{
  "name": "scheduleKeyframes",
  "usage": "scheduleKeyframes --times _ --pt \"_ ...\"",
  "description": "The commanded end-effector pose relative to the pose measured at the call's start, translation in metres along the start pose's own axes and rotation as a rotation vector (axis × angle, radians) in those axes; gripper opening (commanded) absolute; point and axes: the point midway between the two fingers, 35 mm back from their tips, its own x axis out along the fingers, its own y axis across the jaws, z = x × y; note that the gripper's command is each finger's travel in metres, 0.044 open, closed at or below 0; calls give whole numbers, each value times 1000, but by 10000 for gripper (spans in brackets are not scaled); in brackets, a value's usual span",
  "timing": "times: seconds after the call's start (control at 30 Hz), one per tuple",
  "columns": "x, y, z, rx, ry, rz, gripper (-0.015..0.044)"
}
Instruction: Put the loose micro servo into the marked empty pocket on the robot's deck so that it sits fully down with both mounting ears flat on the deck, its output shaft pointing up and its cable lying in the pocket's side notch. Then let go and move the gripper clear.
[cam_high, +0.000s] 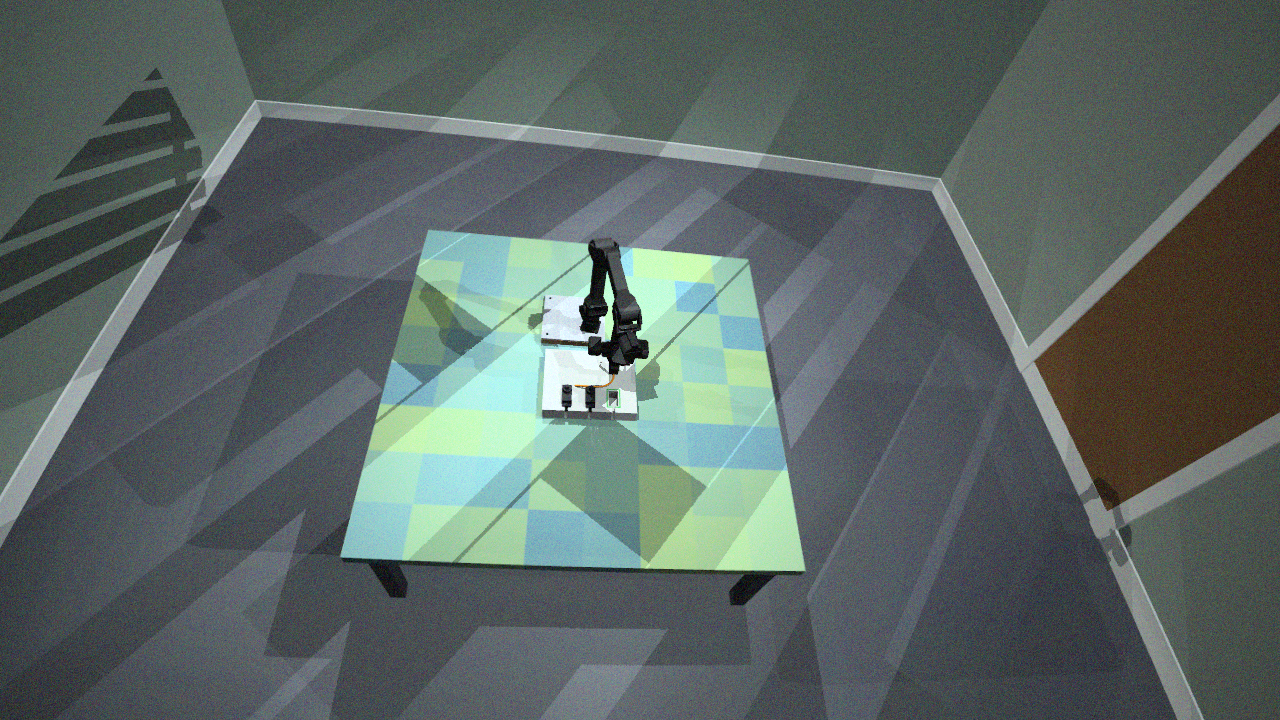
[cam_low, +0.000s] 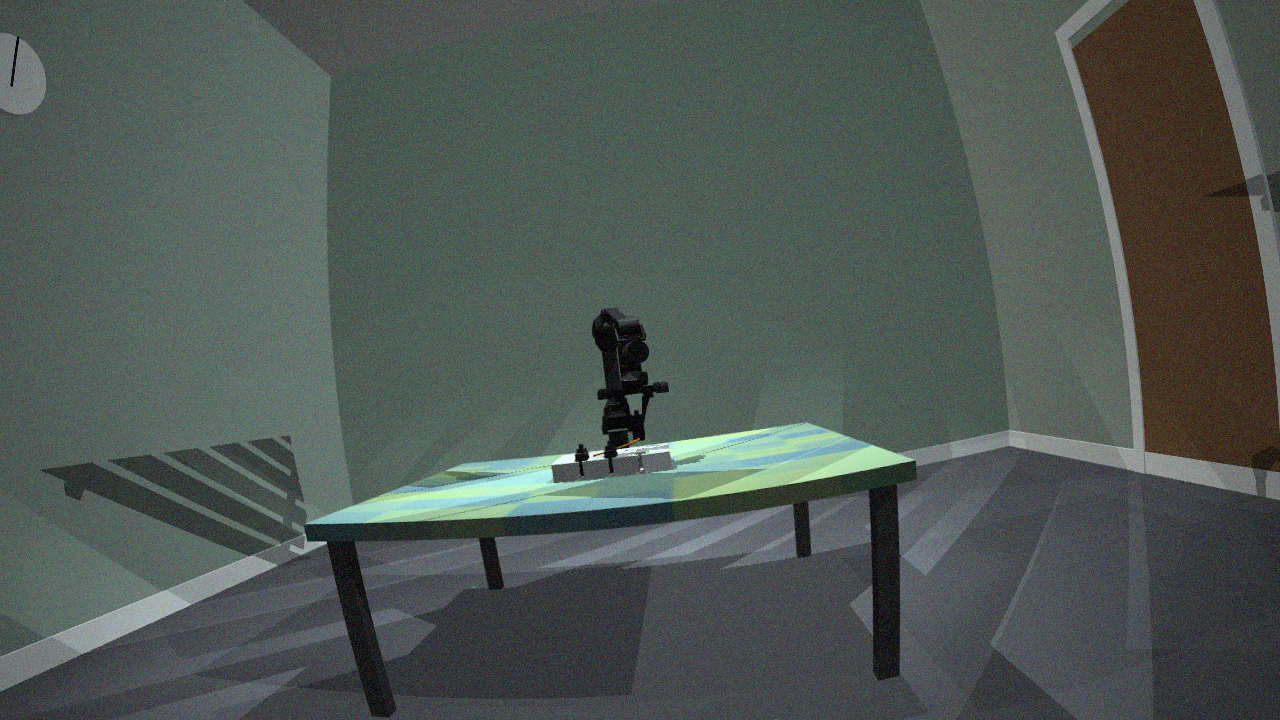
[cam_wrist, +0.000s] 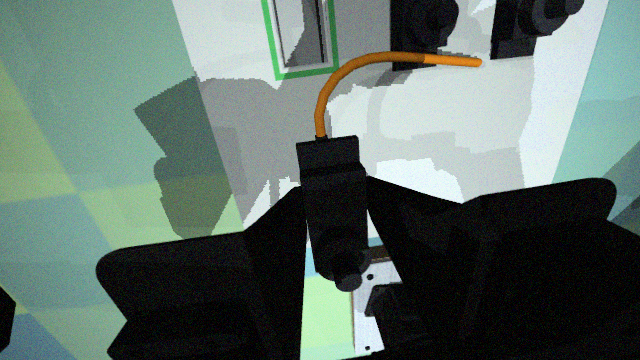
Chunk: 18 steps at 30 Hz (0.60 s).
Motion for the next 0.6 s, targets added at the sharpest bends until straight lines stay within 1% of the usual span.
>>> scheduleKeyframes --times 0.0,0.57 --pt "-4 1 19 -6 -19 8 0" --pt "-6 2 86 -6 -24 8 0"
